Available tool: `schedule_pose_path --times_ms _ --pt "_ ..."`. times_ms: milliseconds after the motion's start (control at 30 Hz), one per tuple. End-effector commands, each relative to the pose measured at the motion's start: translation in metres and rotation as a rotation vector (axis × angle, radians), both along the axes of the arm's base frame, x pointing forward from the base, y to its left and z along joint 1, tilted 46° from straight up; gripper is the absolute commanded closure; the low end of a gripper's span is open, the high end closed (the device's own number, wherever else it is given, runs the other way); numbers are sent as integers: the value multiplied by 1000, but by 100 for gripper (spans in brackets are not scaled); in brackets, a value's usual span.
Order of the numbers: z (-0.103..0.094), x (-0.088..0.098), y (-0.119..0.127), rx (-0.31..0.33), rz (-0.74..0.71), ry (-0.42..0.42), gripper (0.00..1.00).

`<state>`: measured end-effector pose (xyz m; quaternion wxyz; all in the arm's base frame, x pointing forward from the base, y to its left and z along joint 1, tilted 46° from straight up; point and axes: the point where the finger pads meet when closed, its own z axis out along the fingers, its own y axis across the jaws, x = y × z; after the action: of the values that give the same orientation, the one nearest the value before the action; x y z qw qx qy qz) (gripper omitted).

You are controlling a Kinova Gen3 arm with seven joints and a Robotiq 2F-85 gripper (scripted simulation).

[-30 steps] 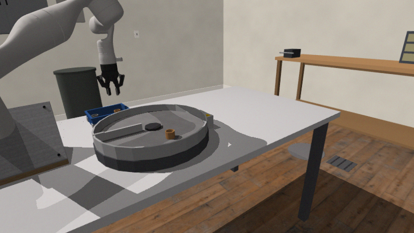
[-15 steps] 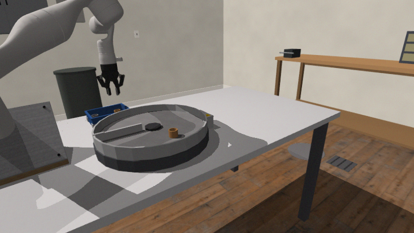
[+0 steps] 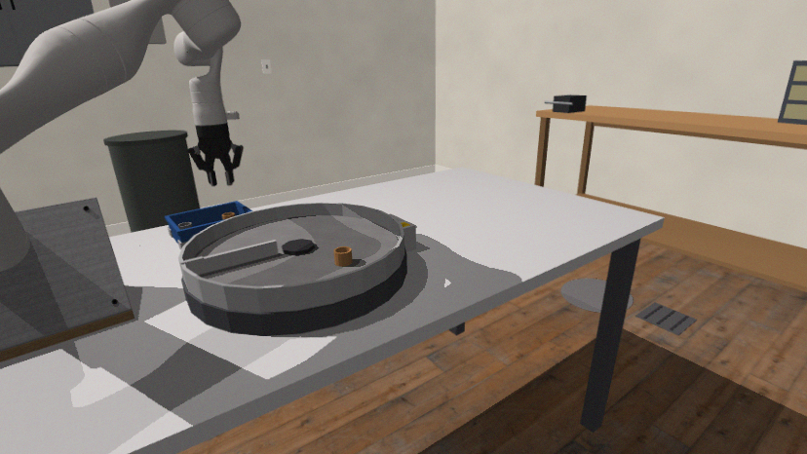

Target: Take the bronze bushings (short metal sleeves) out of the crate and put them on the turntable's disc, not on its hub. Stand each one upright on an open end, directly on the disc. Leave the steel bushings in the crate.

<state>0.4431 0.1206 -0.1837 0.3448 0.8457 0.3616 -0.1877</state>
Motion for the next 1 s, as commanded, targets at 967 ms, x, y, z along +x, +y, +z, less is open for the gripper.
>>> schedule_pose_path --times_ms 967 --pt "-7 0 -6 1 1 -1 61"
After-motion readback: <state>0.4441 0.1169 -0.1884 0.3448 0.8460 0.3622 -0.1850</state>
